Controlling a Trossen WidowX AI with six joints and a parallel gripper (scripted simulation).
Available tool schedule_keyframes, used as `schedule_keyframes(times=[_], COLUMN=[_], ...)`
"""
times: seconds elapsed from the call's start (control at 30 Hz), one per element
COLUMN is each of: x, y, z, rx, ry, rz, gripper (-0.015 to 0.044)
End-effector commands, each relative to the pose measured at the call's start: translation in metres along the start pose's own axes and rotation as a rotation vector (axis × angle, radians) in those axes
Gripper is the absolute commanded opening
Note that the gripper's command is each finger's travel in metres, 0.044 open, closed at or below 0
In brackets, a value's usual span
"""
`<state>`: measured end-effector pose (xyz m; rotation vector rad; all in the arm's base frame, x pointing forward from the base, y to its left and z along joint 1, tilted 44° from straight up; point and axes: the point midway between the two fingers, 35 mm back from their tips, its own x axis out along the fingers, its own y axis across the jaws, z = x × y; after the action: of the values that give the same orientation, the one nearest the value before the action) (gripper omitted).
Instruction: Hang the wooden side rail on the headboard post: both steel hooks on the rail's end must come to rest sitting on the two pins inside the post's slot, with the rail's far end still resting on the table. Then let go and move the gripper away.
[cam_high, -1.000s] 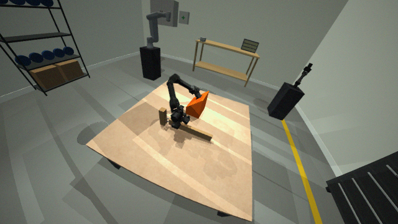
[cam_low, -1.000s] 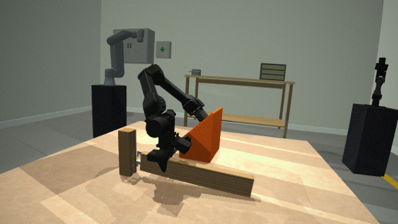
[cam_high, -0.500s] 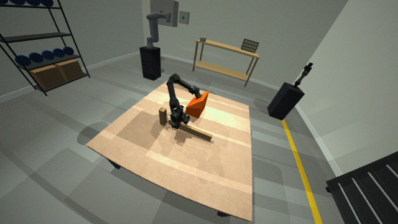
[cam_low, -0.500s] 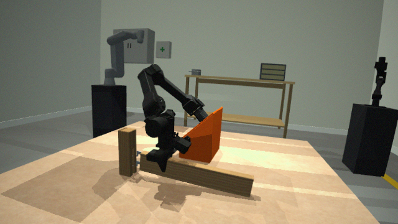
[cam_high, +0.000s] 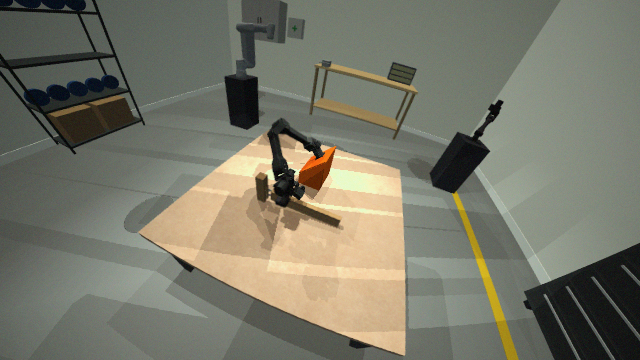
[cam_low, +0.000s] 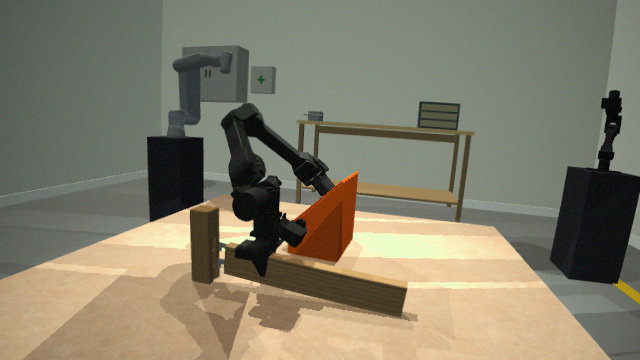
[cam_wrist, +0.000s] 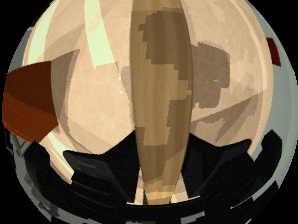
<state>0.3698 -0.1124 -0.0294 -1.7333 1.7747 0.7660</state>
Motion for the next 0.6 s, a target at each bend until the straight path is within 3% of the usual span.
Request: schedule_keyframes(times=[0.0, 0.57], x=[-0.0036, -0.0035], y=[-0.0015, -0.0018], z=[0.0000, -0.0018], rx=[-0.004, -0.004], ry=[0.000, 0.000], rz=[-0.010, -0.010], gripper=[0.0000, 0.0000])
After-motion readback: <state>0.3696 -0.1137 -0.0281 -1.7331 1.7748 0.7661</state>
